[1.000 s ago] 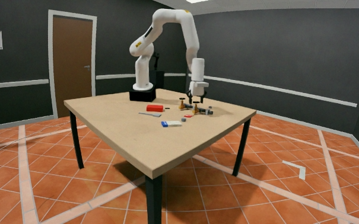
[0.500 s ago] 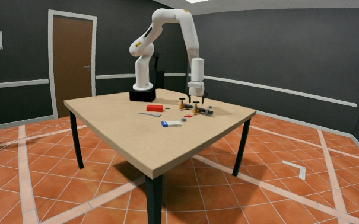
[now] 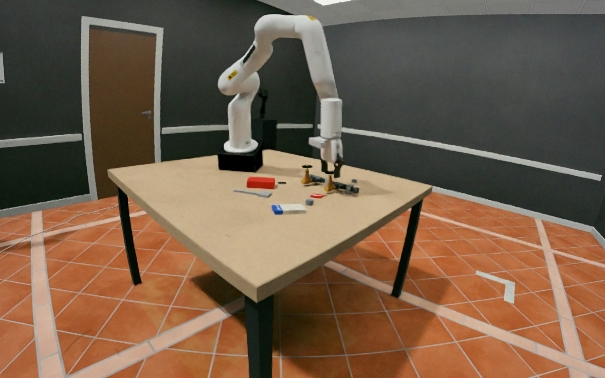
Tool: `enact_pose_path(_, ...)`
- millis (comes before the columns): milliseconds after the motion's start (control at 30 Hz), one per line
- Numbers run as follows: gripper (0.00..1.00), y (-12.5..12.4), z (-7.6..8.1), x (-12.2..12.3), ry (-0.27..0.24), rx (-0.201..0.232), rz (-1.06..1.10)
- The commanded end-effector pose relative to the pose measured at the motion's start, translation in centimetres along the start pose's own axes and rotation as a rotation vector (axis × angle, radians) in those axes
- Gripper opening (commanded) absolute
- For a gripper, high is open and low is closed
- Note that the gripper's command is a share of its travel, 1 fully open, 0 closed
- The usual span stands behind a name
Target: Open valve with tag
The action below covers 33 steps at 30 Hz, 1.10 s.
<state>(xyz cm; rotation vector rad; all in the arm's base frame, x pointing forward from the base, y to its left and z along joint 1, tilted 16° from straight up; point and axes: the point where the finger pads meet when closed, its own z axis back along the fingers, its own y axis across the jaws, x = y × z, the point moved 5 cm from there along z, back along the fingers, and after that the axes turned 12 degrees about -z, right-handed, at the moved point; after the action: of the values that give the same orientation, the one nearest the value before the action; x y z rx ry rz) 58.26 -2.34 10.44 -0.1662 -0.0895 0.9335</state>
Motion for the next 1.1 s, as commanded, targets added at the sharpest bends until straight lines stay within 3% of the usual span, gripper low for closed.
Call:
enact_pose_path(0,1.0,0.49,0.03,0.31,0.036,-0.112,-0.253)
enact_pose_path(100,1.0,0.67,-0.01,0.45,0.051,-0.157,-0.358)
enact_pose_path(1067,1.0,0.67,-0.01,0.45,0.051,-0.157,-0.358)
